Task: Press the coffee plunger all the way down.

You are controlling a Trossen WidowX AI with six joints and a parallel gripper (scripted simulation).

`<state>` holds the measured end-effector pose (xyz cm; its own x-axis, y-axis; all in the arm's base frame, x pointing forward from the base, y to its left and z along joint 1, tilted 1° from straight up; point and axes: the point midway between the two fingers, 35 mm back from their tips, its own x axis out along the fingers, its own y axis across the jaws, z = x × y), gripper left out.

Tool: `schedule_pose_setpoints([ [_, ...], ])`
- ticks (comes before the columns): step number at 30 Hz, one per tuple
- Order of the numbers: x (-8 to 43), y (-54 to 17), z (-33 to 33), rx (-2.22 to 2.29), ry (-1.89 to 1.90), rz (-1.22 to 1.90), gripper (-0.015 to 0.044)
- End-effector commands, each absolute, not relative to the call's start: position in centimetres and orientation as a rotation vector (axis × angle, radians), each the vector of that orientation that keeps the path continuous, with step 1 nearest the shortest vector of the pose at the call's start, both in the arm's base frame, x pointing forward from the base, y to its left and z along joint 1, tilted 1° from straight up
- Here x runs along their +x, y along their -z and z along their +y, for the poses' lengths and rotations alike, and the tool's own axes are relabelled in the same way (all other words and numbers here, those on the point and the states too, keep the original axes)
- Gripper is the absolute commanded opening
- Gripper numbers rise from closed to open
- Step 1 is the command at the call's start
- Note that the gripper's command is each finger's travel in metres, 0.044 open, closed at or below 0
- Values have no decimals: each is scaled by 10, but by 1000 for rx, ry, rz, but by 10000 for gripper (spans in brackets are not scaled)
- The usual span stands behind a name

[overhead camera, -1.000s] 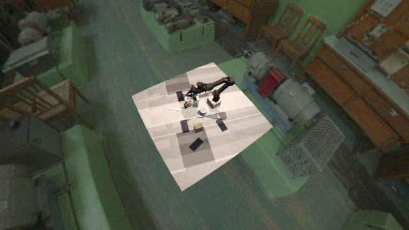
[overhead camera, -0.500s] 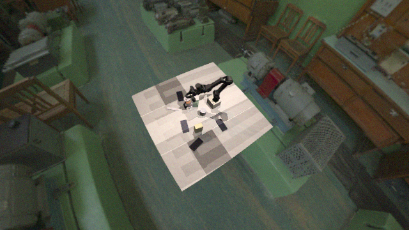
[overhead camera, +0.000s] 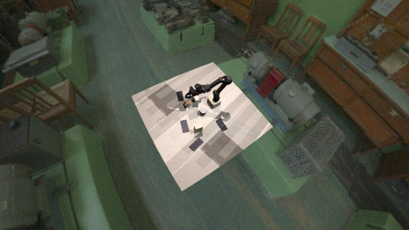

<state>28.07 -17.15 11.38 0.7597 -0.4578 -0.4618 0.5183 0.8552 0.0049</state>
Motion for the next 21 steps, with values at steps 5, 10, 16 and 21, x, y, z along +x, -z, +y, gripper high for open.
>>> schedule_pose_setpoints([
  [5, 281, -105, -172, 151, 534, 494, 125],
  [10, 282, -105, -172, 151, 534, 494, 125],
  [16, 283, -106, -173, 151, 534, 494, 125],
  [21, 284, -106, -173, 151, 534, 494, 125],
])
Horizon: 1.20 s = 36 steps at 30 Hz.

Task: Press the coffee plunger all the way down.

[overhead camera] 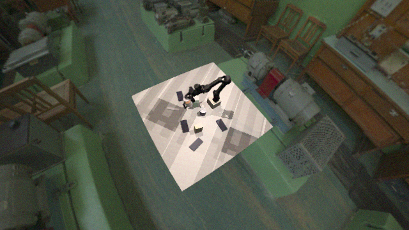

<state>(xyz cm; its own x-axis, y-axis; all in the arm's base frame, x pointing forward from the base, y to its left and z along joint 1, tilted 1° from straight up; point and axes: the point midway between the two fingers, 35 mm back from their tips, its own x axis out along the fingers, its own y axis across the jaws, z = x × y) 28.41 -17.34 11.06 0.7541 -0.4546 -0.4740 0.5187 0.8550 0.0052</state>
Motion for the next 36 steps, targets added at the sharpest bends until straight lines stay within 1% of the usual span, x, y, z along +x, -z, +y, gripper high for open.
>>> schedule_pose_setpoints([
  [1, 284, -106, -173, 151, 534, 494, 125],
  [13, 285, -110, -174, 140, 533, 480, 125],
  [25, 285, -110, -174, 140, 533, 480, 440],
  [31, 283, -118, -173, 141, 533, 482, 440],
  [36, 269, -156, -166, 146, 533, 489, 440],
])
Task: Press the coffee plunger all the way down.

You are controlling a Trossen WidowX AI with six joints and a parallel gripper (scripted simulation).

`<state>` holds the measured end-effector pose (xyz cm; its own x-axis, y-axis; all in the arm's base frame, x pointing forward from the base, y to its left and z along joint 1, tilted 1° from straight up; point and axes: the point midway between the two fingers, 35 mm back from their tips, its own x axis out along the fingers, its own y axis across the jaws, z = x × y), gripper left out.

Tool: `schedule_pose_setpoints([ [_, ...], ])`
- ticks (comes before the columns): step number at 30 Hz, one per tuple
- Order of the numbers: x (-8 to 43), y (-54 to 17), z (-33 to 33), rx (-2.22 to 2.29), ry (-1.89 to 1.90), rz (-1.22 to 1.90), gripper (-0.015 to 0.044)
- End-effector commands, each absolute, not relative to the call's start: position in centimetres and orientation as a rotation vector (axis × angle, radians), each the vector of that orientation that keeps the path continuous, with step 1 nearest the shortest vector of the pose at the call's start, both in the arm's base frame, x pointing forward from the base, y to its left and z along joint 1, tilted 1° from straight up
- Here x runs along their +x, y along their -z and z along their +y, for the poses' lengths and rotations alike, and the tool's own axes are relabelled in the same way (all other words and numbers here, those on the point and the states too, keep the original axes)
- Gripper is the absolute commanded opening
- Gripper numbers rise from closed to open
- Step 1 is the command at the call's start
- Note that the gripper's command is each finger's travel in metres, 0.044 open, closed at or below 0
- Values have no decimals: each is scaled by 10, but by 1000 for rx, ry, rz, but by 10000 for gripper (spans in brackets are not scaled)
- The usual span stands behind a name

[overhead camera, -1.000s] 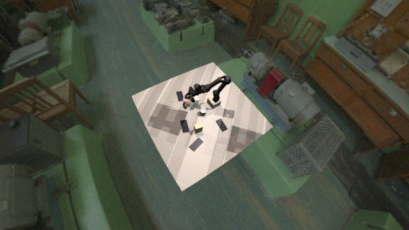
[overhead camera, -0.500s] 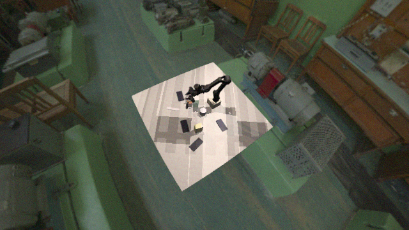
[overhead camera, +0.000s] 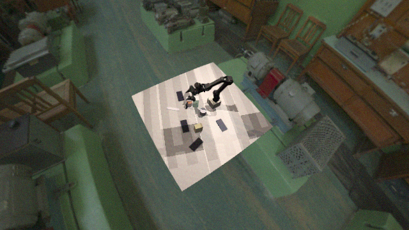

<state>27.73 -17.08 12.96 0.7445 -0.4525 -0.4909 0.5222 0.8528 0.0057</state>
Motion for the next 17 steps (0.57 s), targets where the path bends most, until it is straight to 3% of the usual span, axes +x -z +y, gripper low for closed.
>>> schedule_pose_setpoints([
  [1, 264, -165, -163, 147, 533, 491, 440],
  [17, 248, -186, -154, 151, 534, 496, 440],
])
